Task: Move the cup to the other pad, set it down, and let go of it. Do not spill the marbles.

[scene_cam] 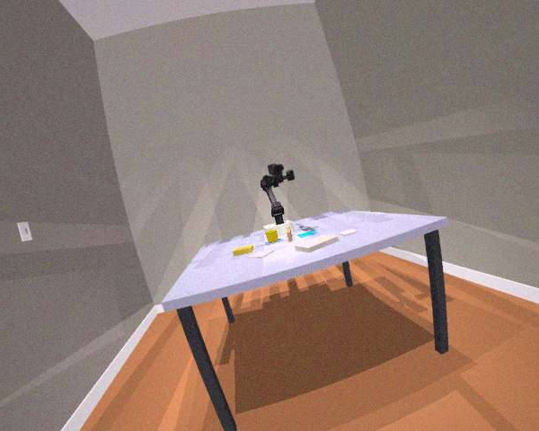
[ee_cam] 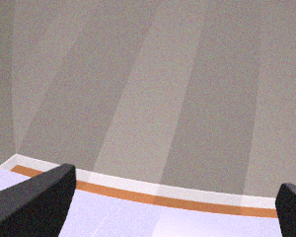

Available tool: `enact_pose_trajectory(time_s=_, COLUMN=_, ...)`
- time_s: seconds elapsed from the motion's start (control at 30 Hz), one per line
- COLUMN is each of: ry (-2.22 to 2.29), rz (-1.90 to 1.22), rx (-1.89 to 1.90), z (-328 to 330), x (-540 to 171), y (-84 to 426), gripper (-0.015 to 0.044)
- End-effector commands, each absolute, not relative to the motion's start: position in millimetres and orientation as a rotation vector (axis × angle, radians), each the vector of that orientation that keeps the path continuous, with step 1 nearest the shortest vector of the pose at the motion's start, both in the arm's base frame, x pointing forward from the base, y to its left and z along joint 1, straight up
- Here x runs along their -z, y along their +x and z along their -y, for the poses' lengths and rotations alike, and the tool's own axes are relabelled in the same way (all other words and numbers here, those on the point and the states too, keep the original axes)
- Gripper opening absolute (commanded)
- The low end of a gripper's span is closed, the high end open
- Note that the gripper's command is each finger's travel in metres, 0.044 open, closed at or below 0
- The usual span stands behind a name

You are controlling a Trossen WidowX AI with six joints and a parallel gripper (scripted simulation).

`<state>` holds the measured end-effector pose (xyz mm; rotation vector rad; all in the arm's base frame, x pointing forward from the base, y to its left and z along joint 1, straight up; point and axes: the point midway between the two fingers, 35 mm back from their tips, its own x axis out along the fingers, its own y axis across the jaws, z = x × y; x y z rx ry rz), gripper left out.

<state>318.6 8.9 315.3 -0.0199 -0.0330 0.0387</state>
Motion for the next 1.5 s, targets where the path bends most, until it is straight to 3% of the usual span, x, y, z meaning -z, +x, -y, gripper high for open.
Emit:
enact_pose_trajectory(time_s=0.0, ry=-0.035, rz=0.016, rx=-0.034, z=-7, x=-312, y=320, gripper=0.0374)
enact_pose_trajectory(time_s=0.27, ry=-0.587, rz=-0.744, rx=-0.074, z=64, x=-165, y=324, gripper=0.0167)
enact_pose_trajectory(time_s=0.6, ry=-0.793, rz=-1.407, rx=-0.744, z=105, x=-65, y=224, gripper=0.0167)
enact_pose_trajectory(time_s=1.47, ry=-0.791, rz=-1.416, rx=-0.766, z=104, x=-42, y=216, gripper=0.0167)
